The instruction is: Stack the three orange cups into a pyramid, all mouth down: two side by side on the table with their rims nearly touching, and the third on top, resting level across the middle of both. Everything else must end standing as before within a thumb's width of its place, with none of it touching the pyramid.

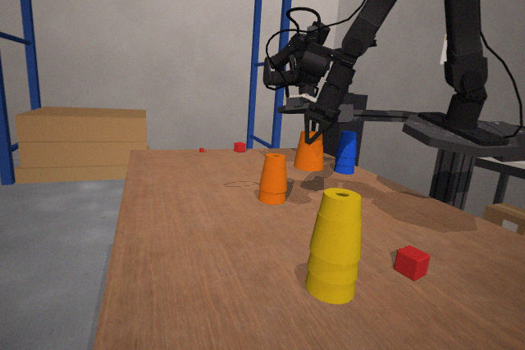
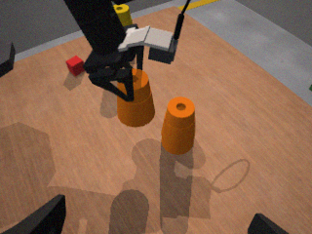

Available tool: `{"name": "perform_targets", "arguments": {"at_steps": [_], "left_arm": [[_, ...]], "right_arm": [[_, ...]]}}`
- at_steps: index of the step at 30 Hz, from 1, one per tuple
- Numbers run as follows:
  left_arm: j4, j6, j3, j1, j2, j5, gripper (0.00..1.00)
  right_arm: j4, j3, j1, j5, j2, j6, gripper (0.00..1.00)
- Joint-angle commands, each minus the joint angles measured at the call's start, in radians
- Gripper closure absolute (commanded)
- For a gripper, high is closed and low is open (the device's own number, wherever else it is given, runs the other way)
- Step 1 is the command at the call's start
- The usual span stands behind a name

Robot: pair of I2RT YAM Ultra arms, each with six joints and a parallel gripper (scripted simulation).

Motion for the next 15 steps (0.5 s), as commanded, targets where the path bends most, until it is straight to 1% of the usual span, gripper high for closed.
{"name": "perform_targets", "arguments": {"at_steps": [1,3,15], "left_arm": [[0.072,0.019,-0.017,0.008,0.03,0.014,1.0],[0.072,0.019,-0.017,0.008,0.03,0.014,1.0],[0.2,0.039,-0.039,0.029,0.133,0.021,1.0]], "right_arm": [[0.002,-0.003,0.008,0.011,-0.007,0.003,0.0],[0.002,-0.003,0.008,0.011,-0.007,0.003,0.0],[0.002,-0.003,0.008,0.011,-0.007,0.003,0.0]]}}
